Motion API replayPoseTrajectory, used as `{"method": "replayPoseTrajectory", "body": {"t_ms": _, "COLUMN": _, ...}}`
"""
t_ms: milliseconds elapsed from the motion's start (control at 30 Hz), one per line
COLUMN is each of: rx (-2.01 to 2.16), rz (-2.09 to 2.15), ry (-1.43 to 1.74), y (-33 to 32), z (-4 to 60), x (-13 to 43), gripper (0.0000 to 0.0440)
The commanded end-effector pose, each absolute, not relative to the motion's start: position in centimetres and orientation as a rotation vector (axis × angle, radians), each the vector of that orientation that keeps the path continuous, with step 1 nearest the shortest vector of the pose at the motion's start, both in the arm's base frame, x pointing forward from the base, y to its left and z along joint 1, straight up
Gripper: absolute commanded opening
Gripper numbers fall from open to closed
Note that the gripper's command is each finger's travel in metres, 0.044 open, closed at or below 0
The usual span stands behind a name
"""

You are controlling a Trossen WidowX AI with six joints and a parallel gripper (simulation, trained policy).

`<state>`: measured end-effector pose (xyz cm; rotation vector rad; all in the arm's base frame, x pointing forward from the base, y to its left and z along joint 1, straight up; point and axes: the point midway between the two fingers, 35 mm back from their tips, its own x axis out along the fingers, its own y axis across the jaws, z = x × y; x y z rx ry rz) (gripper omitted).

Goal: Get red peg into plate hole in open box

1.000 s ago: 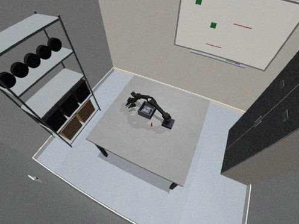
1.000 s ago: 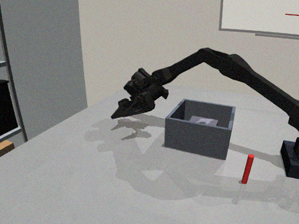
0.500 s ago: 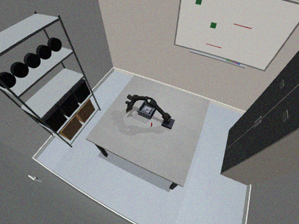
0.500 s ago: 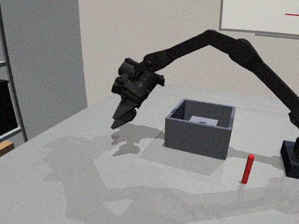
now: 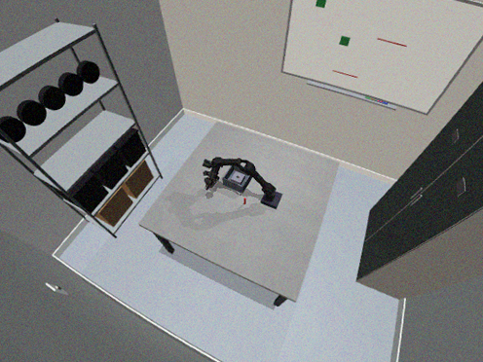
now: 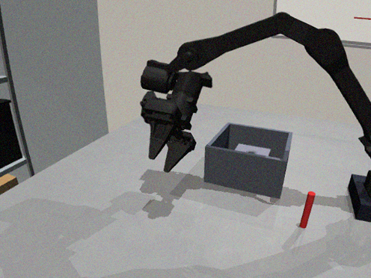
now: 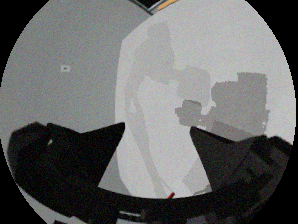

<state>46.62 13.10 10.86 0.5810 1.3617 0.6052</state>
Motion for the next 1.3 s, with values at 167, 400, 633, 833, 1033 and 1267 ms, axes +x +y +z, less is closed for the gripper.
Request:
{"method": "replayPoseTrajectory", "body": {"t_ms": 167, "rx": 0.62, "rz": 0.369, "ry": 1.58, "y": 15.7, "z": 12.4, "x": 40.8, "gripper": 0.044}}
{"method": "replayPoseTrajectory", "body": {"t_ms": 400, "rx": 0.623, "rz": 0.14, "ry": 1.722, "y": 17.0, "z": 13.2, "x": 35.8, "gripper": 0.044}}
{"method": "replayPoseTrajectory", "body": {"t_ms": 633, "rx": 0.599, "rz": -0.12, "ry": 1.808, "y": 17.4, "z": 13.9, "x": 30.7, "gripper": 0.044}}
{"method": "replayPoseTrajectory", "body": {"t_ms": 833, "rx": 0.56, "rz": -0.356, "ry": 1.822, "y": 17.2, "z": 14.2, "x": 26.4, "gripper": 0.044}}
{"method": "replayPoseTrajectory", "body": {"t_ms": 1033, "rx": 0.511, "rz": -0.579, "ry": 1.775, "y": 16.3, "z": 14.0, "x": 22.4, "gripper": 0.044}}
{"method": "replayPoseTrajectory", "body": {"t_ms": 1267, "rx": 0.463, "rz": -0.732, "ry": 1.693, "y": 15.1, "z": 12.8, "x": 19.4, "gripper": 0.044}}
